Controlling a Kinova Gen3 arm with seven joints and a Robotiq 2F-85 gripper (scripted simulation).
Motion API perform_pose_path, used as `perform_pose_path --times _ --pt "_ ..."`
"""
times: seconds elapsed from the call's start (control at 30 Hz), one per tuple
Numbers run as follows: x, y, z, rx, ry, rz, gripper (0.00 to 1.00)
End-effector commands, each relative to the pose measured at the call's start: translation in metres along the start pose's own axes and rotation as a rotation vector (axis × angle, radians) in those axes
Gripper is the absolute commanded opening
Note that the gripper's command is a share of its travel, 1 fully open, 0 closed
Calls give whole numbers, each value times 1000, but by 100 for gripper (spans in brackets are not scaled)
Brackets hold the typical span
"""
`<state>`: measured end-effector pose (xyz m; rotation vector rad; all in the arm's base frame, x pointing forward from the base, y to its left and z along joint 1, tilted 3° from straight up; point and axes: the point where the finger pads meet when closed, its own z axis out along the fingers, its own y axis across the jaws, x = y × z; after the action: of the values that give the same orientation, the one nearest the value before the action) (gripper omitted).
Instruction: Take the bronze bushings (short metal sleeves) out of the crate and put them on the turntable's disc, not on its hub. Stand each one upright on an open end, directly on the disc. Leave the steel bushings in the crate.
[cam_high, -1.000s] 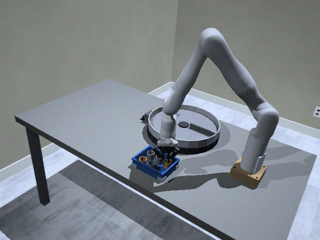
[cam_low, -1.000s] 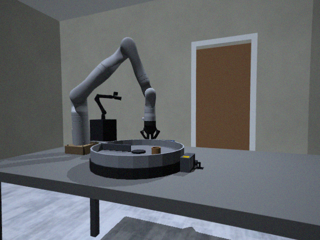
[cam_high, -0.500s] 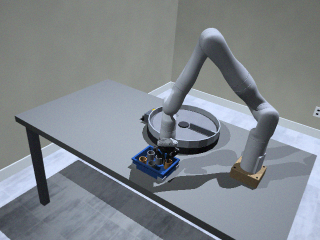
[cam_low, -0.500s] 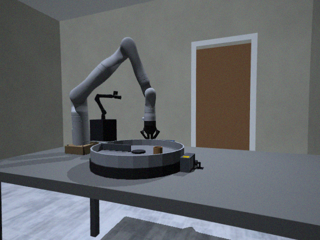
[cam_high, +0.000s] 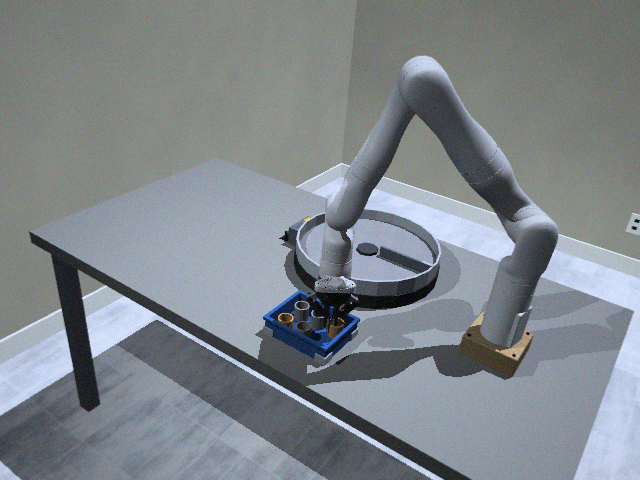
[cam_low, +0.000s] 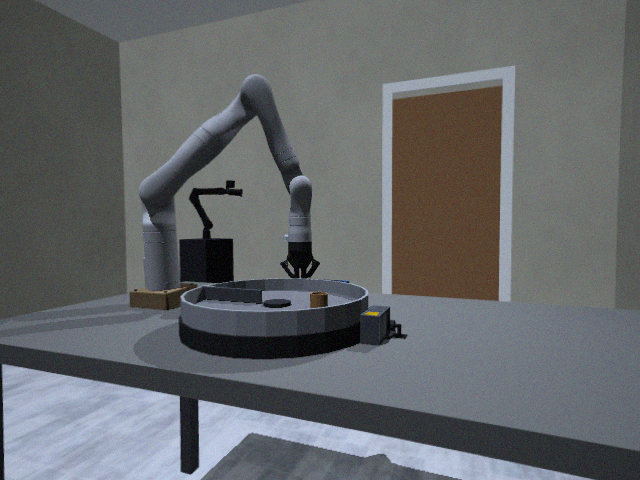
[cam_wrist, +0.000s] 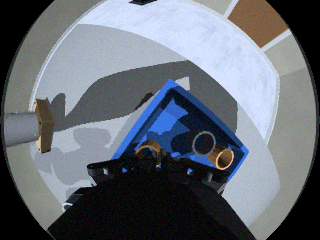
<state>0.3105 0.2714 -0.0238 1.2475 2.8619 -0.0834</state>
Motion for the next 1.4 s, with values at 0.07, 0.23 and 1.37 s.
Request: perform_pose_path --times 0.07,0.23,1.37 --pt "0 0 -1 -1 0 0 0" --pt "0 0 -1 -1 0 0 0" --pt "0 0 -51 -1 0 0 0"
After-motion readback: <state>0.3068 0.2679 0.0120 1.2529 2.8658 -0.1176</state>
